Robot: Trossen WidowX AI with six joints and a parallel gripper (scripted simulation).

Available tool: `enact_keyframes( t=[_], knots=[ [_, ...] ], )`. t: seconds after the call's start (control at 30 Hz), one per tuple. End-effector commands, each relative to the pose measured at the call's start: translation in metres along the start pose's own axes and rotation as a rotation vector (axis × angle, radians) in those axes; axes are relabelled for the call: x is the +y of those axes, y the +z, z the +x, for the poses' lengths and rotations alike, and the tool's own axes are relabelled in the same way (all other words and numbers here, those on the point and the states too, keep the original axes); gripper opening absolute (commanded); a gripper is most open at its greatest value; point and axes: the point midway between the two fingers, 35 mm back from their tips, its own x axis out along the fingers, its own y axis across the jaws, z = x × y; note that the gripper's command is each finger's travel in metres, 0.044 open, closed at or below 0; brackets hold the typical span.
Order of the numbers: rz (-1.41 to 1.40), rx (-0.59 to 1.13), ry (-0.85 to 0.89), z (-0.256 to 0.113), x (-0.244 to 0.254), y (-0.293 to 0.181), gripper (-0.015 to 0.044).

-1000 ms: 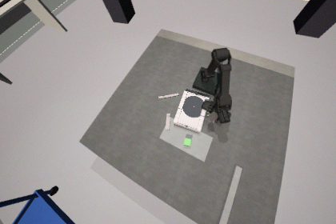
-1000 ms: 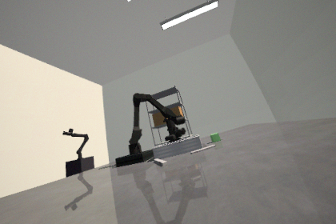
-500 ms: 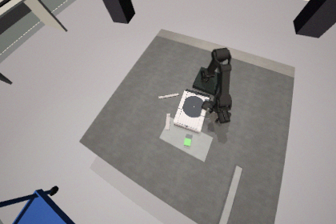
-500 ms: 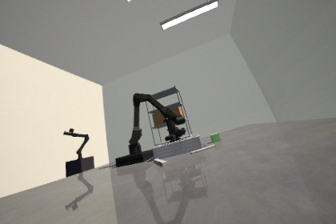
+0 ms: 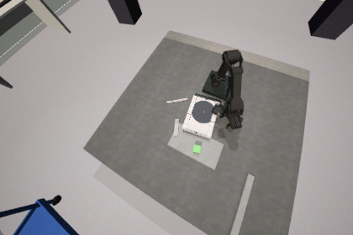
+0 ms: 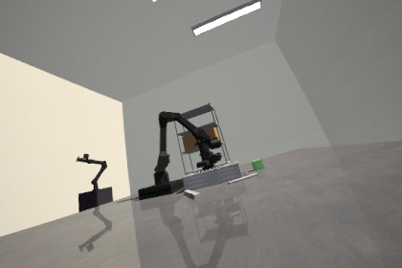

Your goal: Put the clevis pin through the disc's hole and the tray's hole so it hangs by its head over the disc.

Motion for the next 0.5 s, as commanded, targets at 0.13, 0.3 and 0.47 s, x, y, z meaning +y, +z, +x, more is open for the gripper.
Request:
enact_keyframes(
  t=[0.13,0.3,0.47],
  knots=[
    [0.000,-0.011,0.009,-0.029,0.002,0.002,0.0000],
    [0.000,-0.011,0.010,-0.044,0.002,0.002,0.0000],
    [0.000,-0.012,0.010,-0.062,0.002,0.002,0.0000]
  ],
)
